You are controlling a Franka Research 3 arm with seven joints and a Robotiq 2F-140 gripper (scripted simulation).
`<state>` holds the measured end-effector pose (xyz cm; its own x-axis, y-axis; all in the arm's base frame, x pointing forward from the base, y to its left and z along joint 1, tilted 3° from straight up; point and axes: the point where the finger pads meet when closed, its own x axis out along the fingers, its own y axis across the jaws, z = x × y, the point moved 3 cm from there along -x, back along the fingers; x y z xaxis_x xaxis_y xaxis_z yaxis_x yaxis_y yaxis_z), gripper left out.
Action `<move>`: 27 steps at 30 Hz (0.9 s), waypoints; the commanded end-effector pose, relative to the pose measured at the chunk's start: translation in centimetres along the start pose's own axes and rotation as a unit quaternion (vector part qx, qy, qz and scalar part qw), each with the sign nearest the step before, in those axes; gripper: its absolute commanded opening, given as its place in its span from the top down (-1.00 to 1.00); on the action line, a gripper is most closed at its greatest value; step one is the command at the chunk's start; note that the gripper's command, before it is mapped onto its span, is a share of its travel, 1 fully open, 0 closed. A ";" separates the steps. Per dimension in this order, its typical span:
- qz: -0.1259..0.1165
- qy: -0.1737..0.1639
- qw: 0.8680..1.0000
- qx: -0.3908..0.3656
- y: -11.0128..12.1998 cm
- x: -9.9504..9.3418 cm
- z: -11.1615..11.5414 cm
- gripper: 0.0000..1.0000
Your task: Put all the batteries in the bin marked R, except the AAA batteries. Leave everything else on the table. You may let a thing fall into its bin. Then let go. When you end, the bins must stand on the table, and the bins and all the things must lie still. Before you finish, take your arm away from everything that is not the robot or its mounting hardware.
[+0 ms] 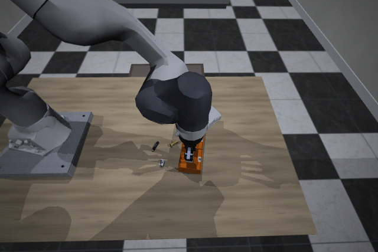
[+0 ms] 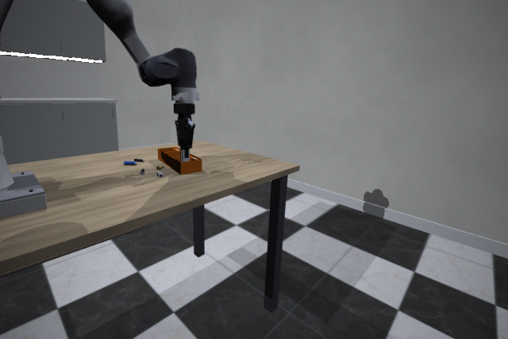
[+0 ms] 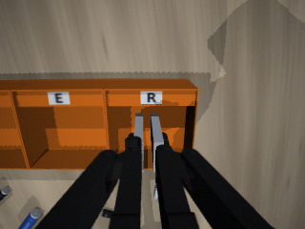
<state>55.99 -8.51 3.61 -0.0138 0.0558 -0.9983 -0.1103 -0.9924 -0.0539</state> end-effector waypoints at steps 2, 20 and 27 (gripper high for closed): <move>-0.001 0.002 1.000 -0.003 -0.1 -0.3 -0.1 0.89; -0.001 0.002 1.000 -0.003 -0.1 -2.4 -0.1 0.89; -0.001 0.002 1.000 -0.003 -0.1 -4.4 -0.1 0.89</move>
<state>56.34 -8.46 7.04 -0.0020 0.0579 -0.9983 -0.1066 -0.9926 -0.0573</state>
